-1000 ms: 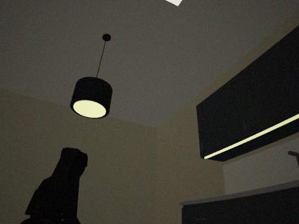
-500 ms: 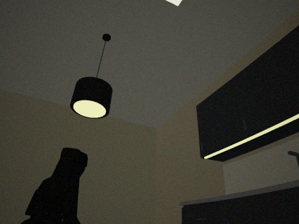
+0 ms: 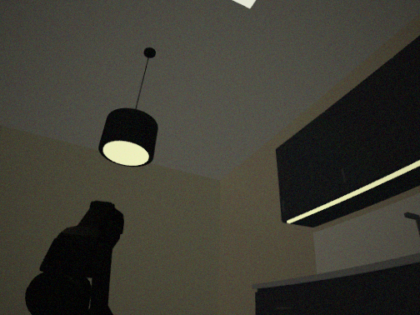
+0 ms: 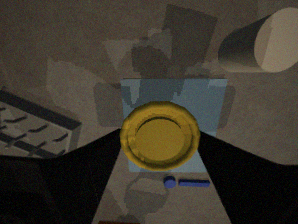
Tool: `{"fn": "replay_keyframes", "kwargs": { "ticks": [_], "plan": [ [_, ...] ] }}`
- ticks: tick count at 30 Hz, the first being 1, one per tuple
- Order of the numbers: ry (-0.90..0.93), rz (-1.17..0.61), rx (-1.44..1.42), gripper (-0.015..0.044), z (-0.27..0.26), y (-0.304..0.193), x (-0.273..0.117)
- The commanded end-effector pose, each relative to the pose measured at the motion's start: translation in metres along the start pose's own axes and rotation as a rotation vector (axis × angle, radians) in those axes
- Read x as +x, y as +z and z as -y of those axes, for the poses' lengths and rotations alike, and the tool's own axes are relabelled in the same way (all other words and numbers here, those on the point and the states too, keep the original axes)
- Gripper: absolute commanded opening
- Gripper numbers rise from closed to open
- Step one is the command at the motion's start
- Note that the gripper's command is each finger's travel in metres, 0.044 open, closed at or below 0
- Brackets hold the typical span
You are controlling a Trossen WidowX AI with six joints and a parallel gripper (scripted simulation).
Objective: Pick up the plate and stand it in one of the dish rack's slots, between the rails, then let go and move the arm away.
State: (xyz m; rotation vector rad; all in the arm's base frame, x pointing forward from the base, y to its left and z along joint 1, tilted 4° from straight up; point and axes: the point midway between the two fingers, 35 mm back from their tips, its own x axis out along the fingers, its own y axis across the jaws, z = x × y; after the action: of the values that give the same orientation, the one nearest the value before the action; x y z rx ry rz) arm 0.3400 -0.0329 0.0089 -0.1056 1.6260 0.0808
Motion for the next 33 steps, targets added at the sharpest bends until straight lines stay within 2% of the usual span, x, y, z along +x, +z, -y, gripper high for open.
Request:
{"fn": "replay_keyframes", "kwargs": {
  "ticks": [1,25,29,33],
  "plan": [
    [0.002,0.012,0.007,0.0000,0.000,0.004,-0.020],
    [0.002,0.012,0.007,0.0000,0.002,0.005,-0.125],
    [0.002,0.012,0.013,0.0000,0.001,0.003,-0.130],
    [0.004,0.011,0.124,0.0000,-0.029,-0.011,-0.132]
  ]
}}
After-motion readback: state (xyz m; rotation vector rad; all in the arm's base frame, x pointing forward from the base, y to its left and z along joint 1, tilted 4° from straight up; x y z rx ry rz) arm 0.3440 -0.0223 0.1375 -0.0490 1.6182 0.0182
